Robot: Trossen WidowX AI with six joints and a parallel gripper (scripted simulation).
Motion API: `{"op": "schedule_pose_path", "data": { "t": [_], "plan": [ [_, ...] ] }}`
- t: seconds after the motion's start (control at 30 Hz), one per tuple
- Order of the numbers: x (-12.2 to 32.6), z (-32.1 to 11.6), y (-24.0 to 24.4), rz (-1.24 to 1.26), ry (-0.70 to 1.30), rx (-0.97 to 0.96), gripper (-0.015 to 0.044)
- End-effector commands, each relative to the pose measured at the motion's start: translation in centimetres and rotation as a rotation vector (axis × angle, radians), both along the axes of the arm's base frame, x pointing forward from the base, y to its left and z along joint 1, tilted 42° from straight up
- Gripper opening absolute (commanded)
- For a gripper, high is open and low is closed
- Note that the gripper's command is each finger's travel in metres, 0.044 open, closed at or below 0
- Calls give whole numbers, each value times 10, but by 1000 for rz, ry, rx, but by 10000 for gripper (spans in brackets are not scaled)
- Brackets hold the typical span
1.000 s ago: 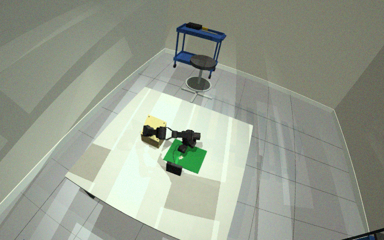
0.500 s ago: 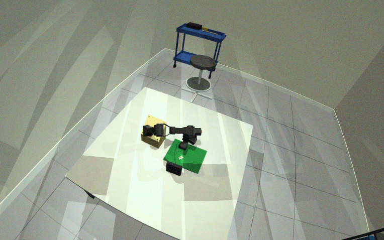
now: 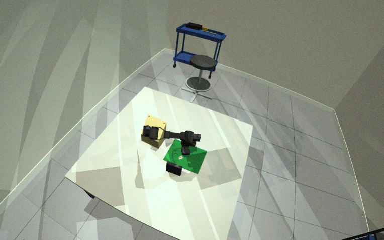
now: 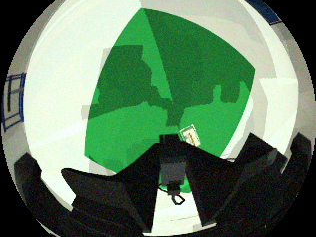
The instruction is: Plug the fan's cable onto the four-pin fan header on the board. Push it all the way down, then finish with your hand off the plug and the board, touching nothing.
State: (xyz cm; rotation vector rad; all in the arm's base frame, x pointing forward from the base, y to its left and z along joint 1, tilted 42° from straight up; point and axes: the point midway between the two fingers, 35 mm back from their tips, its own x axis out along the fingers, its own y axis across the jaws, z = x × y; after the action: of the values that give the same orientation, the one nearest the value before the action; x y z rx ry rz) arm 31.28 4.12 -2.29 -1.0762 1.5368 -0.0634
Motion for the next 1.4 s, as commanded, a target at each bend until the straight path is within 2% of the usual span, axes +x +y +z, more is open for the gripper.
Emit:
{"op": "schedule_pose_path", "data": {
  "t": [0.0, 0.27, 1.37],
  "plan": [
    [1, 10, -13, 113, 101, -29, 0],
    [3, 26, -33, 298, 262, -64, 0],
    [8, 24, -28, 299, 262, -64, 0]
  ]
}}
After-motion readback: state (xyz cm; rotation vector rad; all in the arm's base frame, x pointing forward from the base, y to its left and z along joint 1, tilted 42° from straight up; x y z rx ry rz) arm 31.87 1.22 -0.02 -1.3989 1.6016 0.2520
